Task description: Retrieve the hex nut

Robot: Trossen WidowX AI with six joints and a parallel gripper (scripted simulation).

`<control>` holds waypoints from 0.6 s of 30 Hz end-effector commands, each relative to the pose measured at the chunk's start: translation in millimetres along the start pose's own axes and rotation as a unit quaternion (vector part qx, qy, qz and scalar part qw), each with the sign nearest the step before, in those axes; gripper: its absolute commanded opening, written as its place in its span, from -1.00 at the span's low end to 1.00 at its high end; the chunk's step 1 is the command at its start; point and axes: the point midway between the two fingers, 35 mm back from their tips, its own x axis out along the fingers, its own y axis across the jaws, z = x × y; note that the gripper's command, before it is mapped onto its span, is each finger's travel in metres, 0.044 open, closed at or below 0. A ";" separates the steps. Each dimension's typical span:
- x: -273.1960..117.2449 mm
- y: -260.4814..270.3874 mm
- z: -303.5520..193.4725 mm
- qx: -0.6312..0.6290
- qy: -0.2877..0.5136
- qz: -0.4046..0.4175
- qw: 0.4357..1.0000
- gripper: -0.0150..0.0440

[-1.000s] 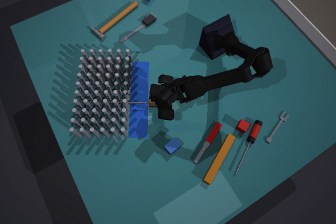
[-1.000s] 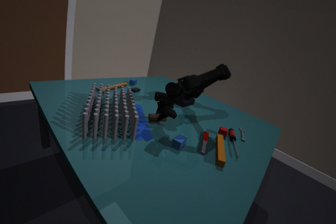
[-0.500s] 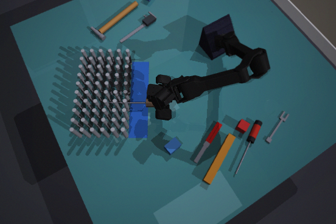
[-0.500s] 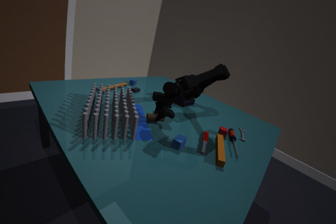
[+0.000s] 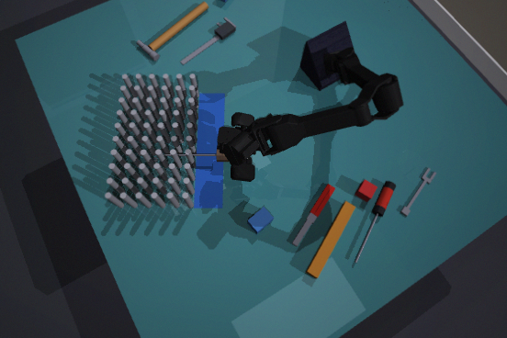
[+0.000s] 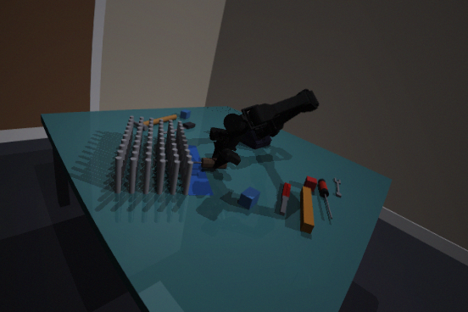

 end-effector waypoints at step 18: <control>3.5 0.6 15.0 -0.003 -0.004 0.003 1.000 -0.49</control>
